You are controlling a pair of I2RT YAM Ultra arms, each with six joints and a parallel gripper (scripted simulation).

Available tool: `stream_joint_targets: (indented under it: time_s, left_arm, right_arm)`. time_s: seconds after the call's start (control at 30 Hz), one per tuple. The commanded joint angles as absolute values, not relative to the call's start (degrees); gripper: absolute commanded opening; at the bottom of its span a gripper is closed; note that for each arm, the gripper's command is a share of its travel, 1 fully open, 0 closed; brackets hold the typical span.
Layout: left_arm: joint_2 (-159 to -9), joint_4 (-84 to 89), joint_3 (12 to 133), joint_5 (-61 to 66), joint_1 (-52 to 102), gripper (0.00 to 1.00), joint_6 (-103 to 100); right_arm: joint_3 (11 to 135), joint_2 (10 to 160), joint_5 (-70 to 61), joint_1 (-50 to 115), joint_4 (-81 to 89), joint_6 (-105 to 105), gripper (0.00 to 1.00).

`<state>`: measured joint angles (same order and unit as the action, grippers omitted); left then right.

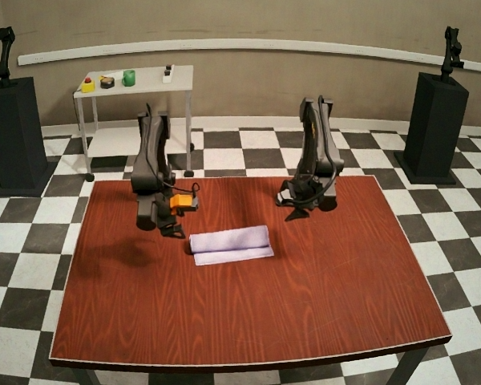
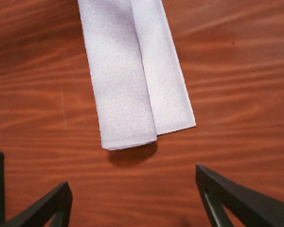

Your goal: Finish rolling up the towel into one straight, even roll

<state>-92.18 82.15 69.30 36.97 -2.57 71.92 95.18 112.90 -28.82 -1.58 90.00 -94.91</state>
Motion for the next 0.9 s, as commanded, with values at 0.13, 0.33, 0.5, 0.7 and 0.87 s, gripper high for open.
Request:
stream_joint_targets:
  time_s: [0.13,0.33,0.5,0.7,0.87]
  left_arm:
    - [-78.87,79.05,64.07,30.51,-4.65,0.85,72.60]
    - [-64.39,79.86,60.54,25.01,-7.21,0.85,75.39]
    - [-53.70,81.53,59.24,21.71,-10.67,0.85,79.70]
    - [-46.77,83.28,59.04,20.74,-15.37,0.85,85.14]
    - [-40.68,85.55,59.47,21.35,-22.90,0.85,93.04]
  right_arm:
    - [91.90,106.50,-26.58,-4.06,89.56,-102.68,0.85]
    - [86.55,96.64,-25.93,-7.52,85.41,-108.06,0.85]
    - [82.69,89.14,-26.77,-11.21,82.13,-113.22,0.85]
    - [80.06,84.15,-28.32,-14.45,79.86,-117.53,0.85]
    - [77.49,79.03,-29.51,-17.52,77.27,-120.00,0.85]
